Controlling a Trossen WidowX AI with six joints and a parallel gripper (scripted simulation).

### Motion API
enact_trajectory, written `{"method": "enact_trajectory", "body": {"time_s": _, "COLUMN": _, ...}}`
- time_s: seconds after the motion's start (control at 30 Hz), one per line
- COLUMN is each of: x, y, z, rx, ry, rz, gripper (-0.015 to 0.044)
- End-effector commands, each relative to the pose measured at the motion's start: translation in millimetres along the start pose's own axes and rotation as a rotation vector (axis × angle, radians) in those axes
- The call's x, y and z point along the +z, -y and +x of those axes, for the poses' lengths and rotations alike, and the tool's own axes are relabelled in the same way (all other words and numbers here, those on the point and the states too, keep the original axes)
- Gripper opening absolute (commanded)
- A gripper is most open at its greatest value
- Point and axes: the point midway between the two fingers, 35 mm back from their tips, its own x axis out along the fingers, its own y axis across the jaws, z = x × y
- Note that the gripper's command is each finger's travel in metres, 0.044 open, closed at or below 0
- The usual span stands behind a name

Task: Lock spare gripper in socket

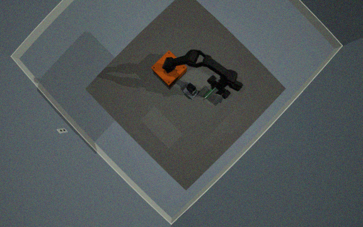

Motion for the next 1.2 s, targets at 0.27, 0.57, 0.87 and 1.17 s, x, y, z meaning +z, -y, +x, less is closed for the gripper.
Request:
{"method": "enact_trajectory", "body": {"time_s": 0.27, "x": 11.9, "y": -7.4, "z": 56.5, "rx": 0.023, "ry": -0.016, "rz": -0.011, "gripper": 0.018}}
{"method": "enact_trajectory", "body": {"time_s": 0.57, "x": 15.6, "y": -7.5, "z": 69.7, "rx": 0.023, "ry": -0.016, "rz": -0.011, "gripper": 0.018}}
{"method": "enact_trajectory", "body": {"time_s": 0.87, "x": 19.4, "y": -8.1, "z": 83.7, "rx": 0.023, "ry": -0.016, "rz": -0.011, "gripper": 0.018}}
{"method": "enact_trajectory", "body": {"time_s": 1.17, "x": 23.0, "y": -9.3, "z": 97.8, "rx": 0.023, "ry": -0.016, "rz": -0.011, "gripper": 0.018}}
